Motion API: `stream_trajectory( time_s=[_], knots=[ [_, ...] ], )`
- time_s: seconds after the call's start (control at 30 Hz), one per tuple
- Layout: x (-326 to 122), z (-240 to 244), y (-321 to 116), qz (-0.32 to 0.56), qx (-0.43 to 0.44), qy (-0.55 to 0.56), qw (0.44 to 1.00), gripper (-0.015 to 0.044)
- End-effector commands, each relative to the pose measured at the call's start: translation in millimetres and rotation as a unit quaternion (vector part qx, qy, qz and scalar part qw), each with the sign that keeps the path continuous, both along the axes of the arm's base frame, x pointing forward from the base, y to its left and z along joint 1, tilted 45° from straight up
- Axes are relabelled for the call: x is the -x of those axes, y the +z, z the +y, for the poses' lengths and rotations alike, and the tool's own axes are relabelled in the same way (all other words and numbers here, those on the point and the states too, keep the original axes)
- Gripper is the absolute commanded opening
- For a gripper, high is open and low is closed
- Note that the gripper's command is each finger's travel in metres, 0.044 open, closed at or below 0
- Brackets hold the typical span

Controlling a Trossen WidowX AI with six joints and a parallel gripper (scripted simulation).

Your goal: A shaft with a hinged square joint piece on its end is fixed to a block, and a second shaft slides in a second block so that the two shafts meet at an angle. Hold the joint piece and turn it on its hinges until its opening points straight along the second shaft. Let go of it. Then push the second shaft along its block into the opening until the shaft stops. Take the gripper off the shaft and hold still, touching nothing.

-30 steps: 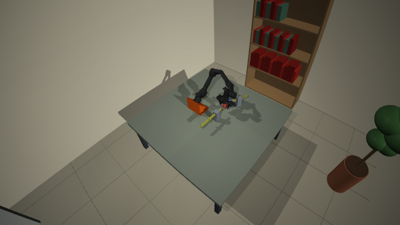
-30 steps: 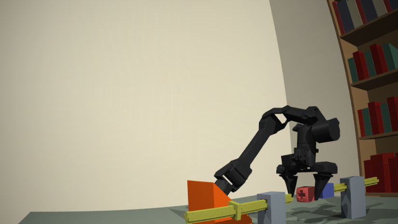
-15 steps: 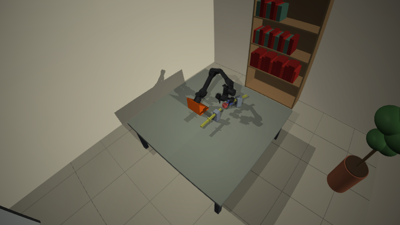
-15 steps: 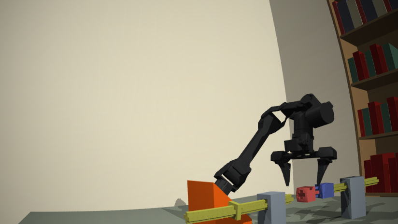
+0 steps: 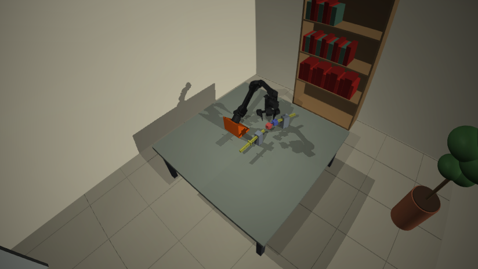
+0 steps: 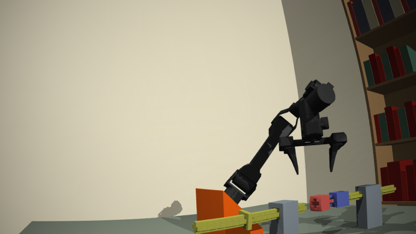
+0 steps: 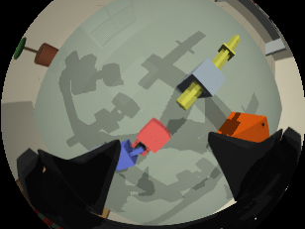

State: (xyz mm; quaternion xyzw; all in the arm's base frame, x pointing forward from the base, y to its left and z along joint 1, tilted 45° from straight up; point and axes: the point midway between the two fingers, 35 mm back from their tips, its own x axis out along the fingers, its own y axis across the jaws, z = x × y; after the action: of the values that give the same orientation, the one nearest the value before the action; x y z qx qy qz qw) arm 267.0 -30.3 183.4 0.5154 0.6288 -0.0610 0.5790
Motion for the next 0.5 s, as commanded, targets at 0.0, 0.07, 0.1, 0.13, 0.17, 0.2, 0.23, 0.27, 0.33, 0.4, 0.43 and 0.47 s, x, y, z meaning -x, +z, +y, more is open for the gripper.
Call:
stream_trajectory(
  time_s=[0.0,0.07,0.1,0.13,0.17,0.2,0.23,0.27,0.33,0.4,0.43,0.47],
  knots=[
    [1.5,-8.1,11.4,-0.045,0.008,0.037,0.998,0.044],
    [3.4,-12.9,16.3,-0.069,0.014,0.06,0.996,0.044],
    [4.4,-15.3,18.8,-0.081,0.017,0.072,0.994,0.044],
    [5.4,-17.6,21.3,-0.093,0.02,0.083,0.992,0.044],
    [6.5,-19.9,23.7,-0.105,0.023,0.095,0.99,0.044],
    [7.5,-22.2,26.2,-0.117,0.026,0.106,0.987,0.044],
    [8.4,-24.1,28.2,-0.127,0.029,0.115,0.985,0.044],
    [9.0,-25.2,29.4,-0.133,0.031,0.12,0.983,0.044],
    [9.2,-25.6,29.8,-0.135,0.031,0.122,0.983,0.044],
    [9.2,-25.6,29.8,-0.135,0.031,0.122,0.983,0.044],
    [9.2,-25.6,29.8,-0.135,0.031,0.122,0.983,0.044],
    [9.5,-25.9,27.8,-0.126,0.031,0.117,0.985,0.044]
  ],
)
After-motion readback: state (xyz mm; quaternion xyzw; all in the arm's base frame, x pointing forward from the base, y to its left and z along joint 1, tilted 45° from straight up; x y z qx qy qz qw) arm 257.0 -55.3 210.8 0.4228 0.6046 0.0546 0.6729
